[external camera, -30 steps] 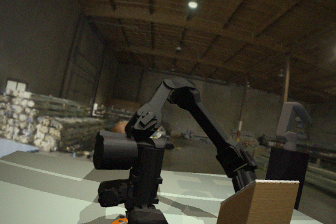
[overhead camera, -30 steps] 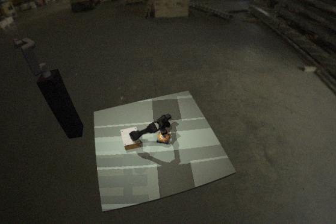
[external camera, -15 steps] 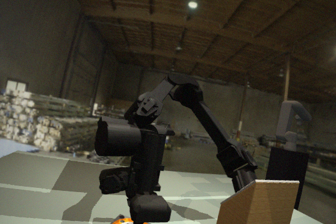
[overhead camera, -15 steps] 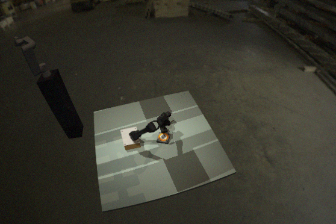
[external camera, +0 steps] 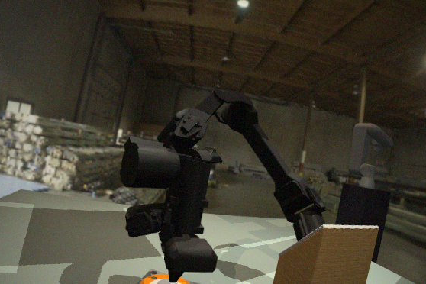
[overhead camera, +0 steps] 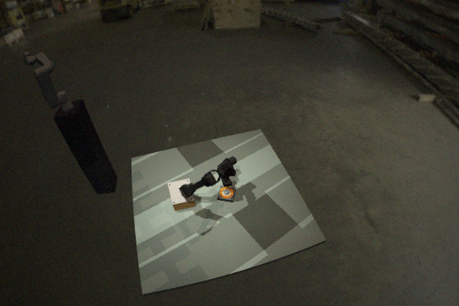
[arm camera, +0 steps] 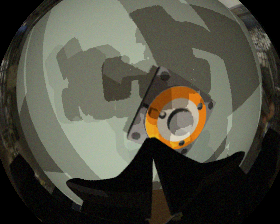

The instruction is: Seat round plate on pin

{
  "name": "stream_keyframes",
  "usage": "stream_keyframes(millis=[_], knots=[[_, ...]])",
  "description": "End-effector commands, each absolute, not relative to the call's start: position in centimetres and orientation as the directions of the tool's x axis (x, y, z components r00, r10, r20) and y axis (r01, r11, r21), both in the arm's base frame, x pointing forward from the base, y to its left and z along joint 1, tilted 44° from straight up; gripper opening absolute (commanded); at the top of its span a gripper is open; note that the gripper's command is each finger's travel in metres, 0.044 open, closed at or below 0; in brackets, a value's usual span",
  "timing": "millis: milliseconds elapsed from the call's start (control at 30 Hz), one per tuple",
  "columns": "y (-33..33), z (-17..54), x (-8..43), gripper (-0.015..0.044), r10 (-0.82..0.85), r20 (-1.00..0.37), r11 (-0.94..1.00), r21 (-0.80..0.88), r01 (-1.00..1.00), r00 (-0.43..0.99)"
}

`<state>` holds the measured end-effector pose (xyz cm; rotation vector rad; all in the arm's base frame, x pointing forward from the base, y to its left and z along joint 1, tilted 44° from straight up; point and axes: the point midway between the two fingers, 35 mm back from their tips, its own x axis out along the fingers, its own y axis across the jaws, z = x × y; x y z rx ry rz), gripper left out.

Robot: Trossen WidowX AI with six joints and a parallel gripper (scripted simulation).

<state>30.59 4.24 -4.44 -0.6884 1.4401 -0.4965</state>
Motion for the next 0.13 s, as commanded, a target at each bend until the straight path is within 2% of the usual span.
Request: stream_keyframes(millis=[0,100], knots=[[4.23,-4.45,30.57,0.0000,-0.687,-0.722,0.715,-0.692,-0.099,0.086],[4.23,-4.45,30.57,0.0000,-0.687,-0.722,0.715,-0.692,-0.099,0.086]])
